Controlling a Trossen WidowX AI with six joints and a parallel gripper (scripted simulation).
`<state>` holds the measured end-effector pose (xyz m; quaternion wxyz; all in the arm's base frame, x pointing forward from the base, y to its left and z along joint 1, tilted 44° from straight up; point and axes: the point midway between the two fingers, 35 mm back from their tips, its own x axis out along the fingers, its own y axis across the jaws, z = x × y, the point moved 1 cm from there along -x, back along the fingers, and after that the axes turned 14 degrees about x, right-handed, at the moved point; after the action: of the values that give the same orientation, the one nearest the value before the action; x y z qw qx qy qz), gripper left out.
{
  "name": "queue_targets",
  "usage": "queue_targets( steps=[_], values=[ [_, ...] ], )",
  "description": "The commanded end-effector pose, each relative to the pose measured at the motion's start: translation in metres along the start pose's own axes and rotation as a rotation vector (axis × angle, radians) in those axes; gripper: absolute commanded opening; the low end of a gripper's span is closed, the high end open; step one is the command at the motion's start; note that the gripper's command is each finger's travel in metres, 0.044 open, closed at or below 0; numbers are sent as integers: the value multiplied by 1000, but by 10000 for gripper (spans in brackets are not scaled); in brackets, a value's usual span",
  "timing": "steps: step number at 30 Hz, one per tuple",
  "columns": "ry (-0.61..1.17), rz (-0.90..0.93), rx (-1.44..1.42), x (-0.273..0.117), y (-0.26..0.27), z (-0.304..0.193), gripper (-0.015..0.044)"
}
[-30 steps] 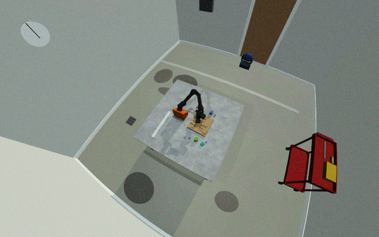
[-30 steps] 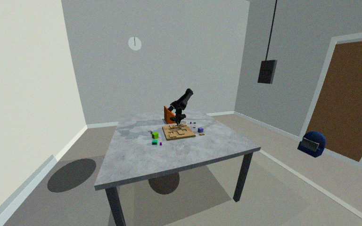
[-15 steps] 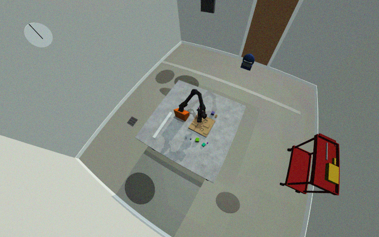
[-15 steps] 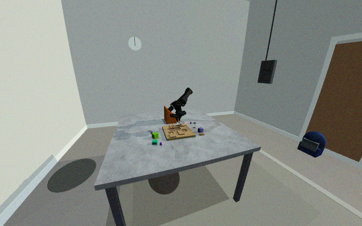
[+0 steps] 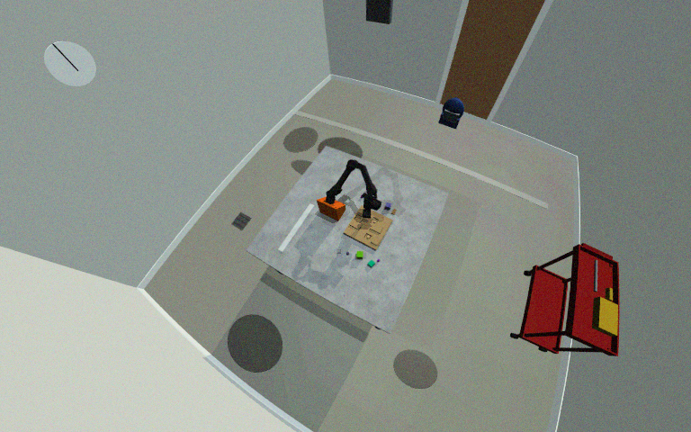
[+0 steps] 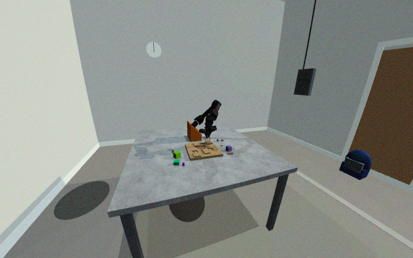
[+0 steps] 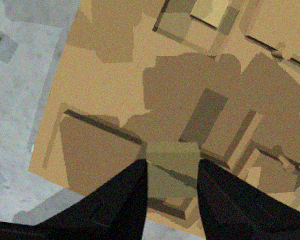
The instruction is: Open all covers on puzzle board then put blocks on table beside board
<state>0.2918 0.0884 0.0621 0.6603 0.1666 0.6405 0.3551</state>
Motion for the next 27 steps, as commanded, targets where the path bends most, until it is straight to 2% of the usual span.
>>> queue_targets(
  steps=[1,27],
  values=[
    [3,-9,5,0,13,0,80],
    [-2,-5,3,-2,113,-14,80]
  ],
)
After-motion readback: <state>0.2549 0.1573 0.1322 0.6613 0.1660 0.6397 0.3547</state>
